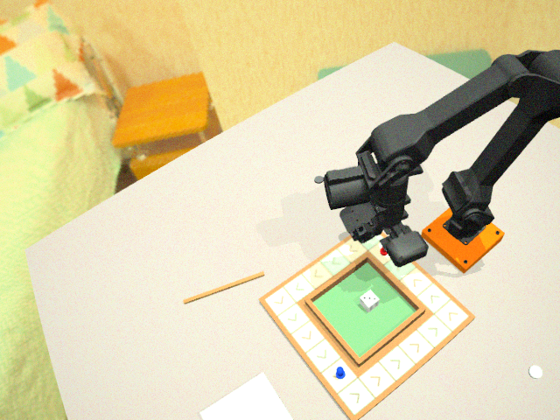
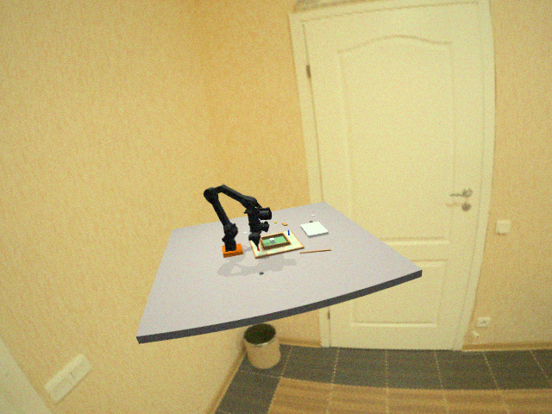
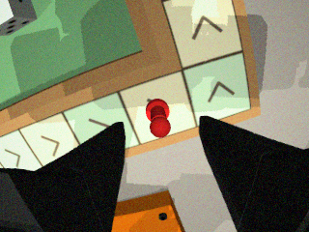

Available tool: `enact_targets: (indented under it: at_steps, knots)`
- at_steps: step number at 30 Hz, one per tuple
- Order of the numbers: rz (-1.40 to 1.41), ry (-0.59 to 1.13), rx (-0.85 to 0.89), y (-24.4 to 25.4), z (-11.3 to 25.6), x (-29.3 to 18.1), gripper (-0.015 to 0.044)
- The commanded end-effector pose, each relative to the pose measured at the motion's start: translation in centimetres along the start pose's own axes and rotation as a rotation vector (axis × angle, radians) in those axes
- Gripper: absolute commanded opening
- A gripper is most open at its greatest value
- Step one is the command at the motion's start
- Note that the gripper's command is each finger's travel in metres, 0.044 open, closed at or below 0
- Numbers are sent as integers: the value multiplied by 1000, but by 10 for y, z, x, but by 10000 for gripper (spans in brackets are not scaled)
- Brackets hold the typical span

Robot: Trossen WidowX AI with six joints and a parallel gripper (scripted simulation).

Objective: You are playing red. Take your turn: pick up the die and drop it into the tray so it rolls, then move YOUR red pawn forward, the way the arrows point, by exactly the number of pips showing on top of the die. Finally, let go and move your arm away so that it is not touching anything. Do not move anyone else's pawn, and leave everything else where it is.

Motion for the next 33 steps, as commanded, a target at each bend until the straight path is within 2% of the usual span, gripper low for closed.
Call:
enact_targets:
  at_steps: [1,13,18,28,33]
  knots:
    - [-4,13,3,0,-8,-1,200]
    - [-4,13,4,0,-25,-2,200]
    - [-4,13,4,0,-25,-2,69]
    - [-4,13,4,0,-25,-2,2]
    - [-4,13,3,0,-13,1,0]
Point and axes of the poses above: the point midway between the two fingers, 35 mm back from their tips, its own z axis back along the fingers, its own y axis across the jaws, x = y × z, the point moved 6 cm from there along z, back along the fingers, and after that the axes turned 14 degrees about -z, right-handed, at the moved point
